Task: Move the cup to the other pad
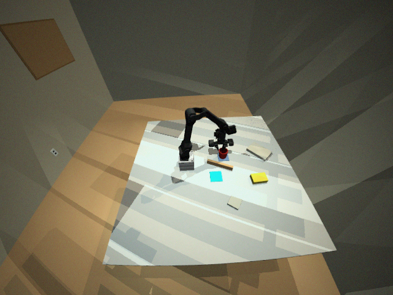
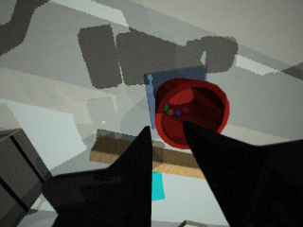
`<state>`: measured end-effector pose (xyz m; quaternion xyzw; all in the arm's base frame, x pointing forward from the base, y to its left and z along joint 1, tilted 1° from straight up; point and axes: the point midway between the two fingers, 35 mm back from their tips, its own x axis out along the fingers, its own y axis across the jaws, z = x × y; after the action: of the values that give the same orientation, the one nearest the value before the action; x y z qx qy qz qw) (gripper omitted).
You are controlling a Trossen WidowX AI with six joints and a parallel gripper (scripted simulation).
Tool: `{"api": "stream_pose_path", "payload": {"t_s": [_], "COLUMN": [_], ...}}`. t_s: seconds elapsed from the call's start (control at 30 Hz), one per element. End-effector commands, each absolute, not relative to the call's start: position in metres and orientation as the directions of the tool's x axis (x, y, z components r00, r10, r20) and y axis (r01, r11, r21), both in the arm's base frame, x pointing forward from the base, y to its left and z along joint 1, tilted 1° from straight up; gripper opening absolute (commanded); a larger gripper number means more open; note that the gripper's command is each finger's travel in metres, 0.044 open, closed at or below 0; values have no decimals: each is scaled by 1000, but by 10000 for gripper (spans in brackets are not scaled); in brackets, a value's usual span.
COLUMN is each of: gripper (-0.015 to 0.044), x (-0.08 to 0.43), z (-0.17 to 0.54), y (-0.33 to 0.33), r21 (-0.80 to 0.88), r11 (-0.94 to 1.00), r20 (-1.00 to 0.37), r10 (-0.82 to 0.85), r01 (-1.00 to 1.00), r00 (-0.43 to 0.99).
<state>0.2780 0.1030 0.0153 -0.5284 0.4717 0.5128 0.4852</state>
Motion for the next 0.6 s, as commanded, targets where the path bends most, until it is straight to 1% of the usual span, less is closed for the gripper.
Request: {"api": "stream_pose_path", "payload": {"t_s": [0.0, 0.57], "gripper": [148, 148], "x": [275, 275], "z": [6, -22], "y": [102, 103], "r21": [-19, -19], "r11": [-89, -89], "r20": [-1000, -1000], "r10": [-6, -6], "r01": [-996, -996], "r00": [20, 20]}}
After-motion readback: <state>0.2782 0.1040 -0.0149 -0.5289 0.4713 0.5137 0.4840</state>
